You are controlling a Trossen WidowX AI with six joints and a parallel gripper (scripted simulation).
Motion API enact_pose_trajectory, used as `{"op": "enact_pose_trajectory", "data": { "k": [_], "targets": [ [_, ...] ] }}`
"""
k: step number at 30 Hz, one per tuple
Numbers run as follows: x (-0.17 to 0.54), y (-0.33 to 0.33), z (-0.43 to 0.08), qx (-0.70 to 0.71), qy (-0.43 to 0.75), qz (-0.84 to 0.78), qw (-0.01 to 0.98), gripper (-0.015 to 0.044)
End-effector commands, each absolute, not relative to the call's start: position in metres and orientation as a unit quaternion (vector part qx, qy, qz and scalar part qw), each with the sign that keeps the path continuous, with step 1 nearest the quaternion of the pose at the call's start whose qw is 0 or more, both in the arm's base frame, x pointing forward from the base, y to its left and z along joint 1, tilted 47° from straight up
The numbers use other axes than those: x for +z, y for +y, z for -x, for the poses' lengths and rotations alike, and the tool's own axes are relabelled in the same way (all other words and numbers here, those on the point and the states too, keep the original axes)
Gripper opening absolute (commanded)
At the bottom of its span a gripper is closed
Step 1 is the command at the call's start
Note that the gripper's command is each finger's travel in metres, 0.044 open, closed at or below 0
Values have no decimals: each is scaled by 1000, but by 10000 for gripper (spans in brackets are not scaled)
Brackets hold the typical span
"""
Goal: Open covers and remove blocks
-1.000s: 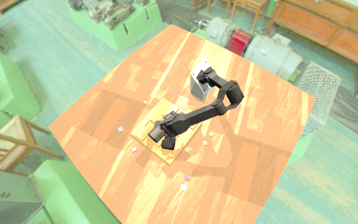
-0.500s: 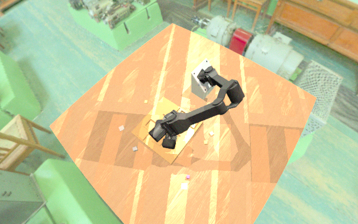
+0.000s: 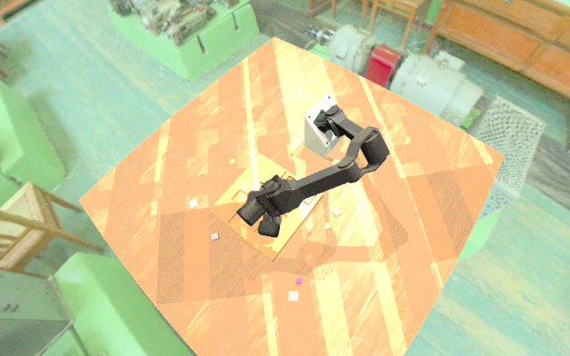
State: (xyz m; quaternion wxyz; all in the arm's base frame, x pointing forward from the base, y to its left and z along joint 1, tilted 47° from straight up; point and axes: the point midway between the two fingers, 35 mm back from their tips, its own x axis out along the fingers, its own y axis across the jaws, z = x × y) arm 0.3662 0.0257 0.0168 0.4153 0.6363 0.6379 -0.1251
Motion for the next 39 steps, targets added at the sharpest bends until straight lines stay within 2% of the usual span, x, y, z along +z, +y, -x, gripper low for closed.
{"op": "enact_pose_trajectory", "data": {
  "k": [1, 37, 39],
  "targets": [
    [14, 28, -367, -127, 638, -638, 413, 144],
    [-5, 47, -370, -126, 638, -638, 412, 144],
    [-3, 47, -370, -125, 638, -636, 415, 130]
  ]
}}
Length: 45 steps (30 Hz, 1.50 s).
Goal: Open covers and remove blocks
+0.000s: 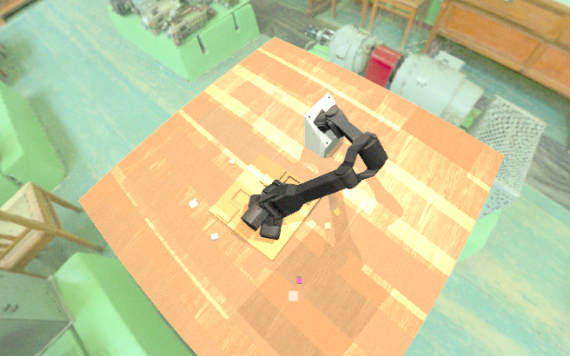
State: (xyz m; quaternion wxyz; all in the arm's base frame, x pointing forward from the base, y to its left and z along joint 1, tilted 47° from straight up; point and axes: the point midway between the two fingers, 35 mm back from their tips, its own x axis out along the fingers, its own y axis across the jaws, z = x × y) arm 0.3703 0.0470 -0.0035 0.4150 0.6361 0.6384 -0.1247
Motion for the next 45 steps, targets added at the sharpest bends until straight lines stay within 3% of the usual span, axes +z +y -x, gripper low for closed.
{"op": "enact_pose_trajectory", "data": {
  "k": [1, 8, 45],
  "targets": [
    [-3, 47, -370, -125, 638, -636, 415, 124],
    [-3, 47, -370, -125, 638, -636, 415, 80],
    [25, 16, -363, -127, 638, -637, 413, 80]
  ]
}}
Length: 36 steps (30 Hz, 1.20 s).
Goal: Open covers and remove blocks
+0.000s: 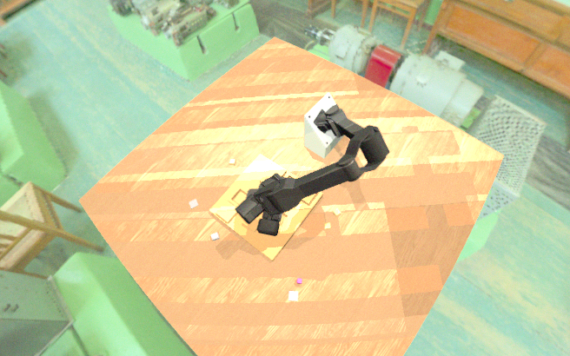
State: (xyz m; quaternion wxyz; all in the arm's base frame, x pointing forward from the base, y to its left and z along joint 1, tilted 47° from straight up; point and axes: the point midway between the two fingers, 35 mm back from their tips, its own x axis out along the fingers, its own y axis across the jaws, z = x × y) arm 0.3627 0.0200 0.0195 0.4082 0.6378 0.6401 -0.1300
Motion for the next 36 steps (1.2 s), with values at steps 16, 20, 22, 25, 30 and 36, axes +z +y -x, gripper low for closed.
{"op": "enact_pose_trajectory", "data": {
  "k": [16, 20, 22, 25, 30, 36],
  "targets": [
    [47, -8, -359, -128, 638, -637, 414, 80],
    [54, -15, -357, -128, 638, -637, 414, 80],
    [58, -18, -356, -128, 638, -637, 413, 80],
    [60, -21, -355, -128, 638, -637, 414, 80],
    [49, -35, -354, -132, 636, -636, 416, 80],
    [34, -53, -351, -138, 634, -635, 420, 80]
  ]
}}
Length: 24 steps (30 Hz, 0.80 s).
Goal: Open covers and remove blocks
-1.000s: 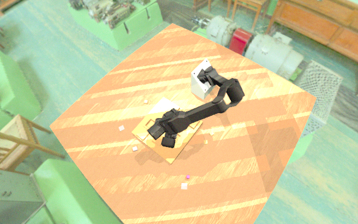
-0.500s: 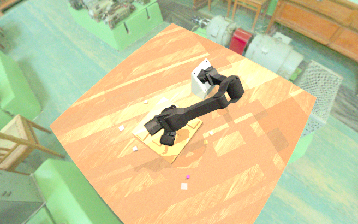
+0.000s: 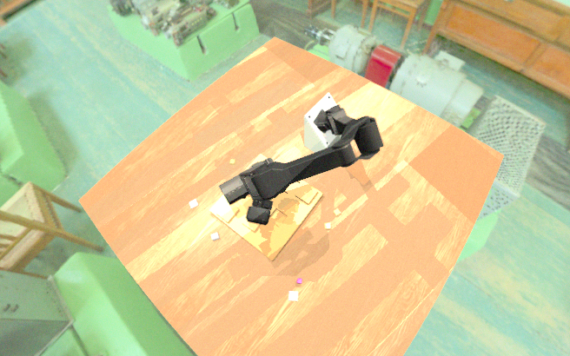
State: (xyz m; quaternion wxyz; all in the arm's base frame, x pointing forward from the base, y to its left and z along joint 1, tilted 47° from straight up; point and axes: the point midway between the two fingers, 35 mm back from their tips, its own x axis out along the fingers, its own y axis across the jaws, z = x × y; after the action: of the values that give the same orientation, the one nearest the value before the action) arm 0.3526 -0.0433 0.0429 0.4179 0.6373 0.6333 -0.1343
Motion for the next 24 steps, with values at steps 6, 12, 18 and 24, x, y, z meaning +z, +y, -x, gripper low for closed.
{"op": "enact_pose_trajectory", "data": {
  "k": [6, 12, 18, 24],
  "targets": [
    [19, -70, -346, -143, 632, -634, 422, 80],
    [4, -87, -340, -147, 631, -633, 424, 80],
    [-11, -104, -332, -151, 630, -631, 426, 80],
    [-26, -119, -323, -154, 630, -630, 427, 80]
  ]
}}
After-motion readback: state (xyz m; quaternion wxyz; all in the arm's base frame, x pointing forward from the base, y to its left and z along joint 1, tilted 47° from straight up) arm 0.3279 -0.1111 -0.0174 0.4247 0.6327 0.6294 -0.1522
